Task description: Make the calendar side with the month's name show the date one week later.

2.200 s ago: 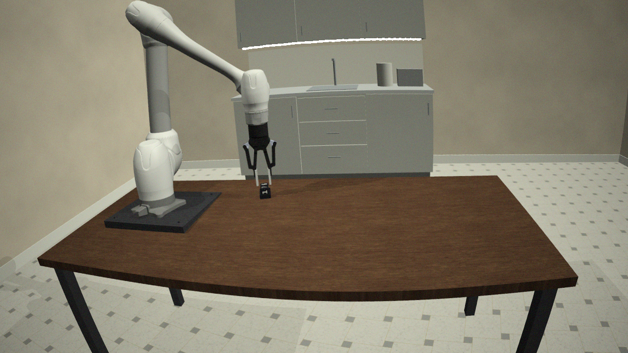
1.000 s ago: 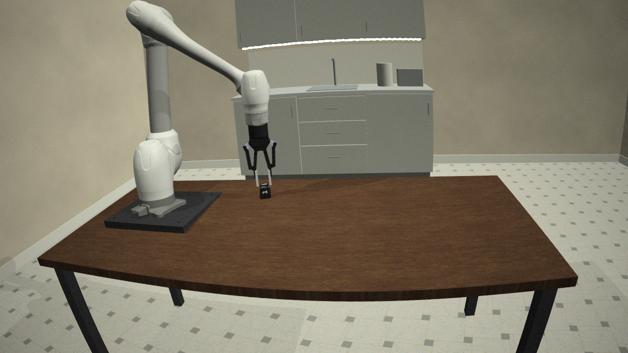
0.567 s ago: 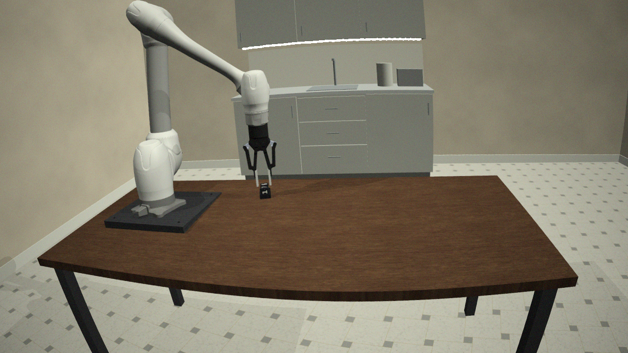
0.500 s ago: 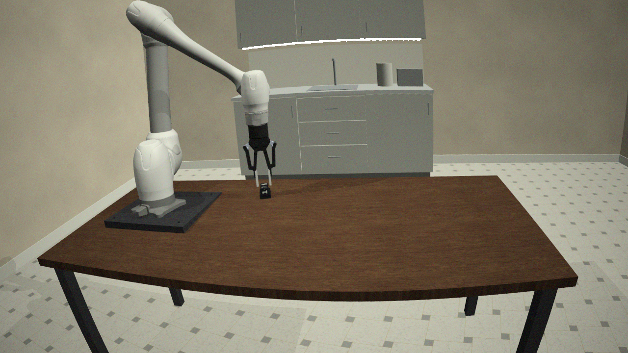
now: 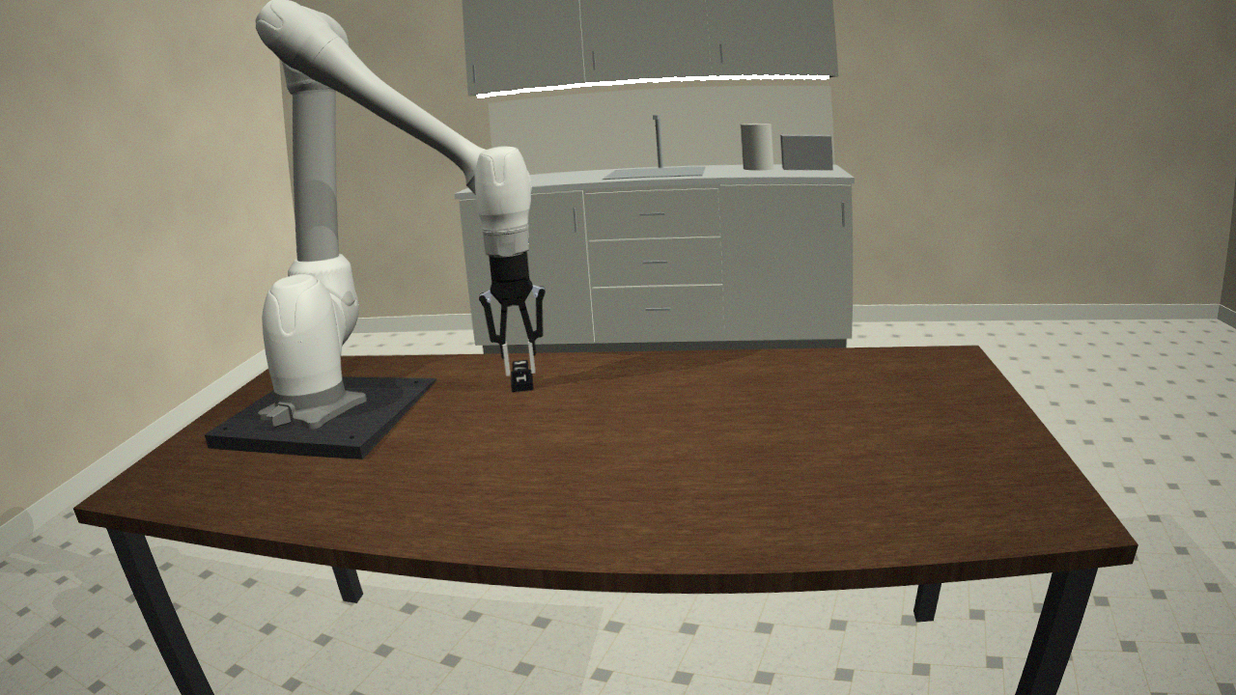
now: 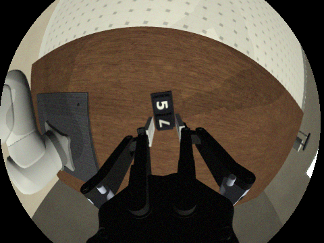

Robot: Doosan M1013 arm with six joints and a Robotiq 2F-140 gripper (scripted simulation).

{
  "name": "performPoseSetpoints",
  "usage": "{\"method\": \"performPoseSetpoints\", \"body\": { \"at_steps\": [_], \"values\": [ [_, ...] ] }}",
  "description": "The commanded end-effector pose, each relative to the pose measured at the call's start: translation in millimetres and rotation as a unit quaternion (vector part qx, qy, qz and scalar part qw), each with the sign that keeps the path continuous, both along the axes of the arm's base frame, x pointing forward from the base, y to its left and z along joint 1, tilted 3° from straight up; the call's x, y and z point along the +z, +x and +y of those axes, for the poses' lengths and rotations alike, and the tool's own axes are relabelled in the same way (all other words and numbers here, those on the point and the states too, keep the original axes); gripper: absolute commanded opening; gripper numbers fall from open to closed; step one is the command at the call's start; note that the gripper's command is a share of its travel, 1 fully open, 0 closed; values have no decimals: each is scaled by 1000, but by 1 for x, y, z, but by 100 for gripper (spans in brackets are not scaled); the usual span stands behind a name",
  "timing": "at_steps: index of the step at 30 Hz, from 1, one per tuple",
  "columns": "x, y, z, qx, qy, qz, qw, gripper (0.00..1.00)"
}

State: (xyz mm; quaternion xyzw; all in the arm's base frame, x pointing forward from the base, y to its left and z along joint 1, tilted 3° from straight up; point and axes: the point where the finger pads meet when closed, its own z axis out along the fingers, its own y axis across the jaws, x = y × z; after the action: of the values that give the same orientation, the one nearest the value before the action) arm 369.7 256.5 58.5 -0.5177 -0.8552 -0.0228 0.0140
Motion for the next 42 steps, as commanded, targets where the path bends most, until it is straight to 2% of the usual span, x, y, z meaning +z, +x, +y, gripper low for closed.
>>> {"method": "performPoseSetpoints", "body": {
  "at_steps": [1, 11, 42],
  "values": [
    [-5, 0, 0, 0, 0, 0, 1000, 36],
    [-12, 0, 1, 0, 0, 0, 1000, 36],
    [-12, 0, 1, 0, 0, 0, 1000, 36]
  ]
}}
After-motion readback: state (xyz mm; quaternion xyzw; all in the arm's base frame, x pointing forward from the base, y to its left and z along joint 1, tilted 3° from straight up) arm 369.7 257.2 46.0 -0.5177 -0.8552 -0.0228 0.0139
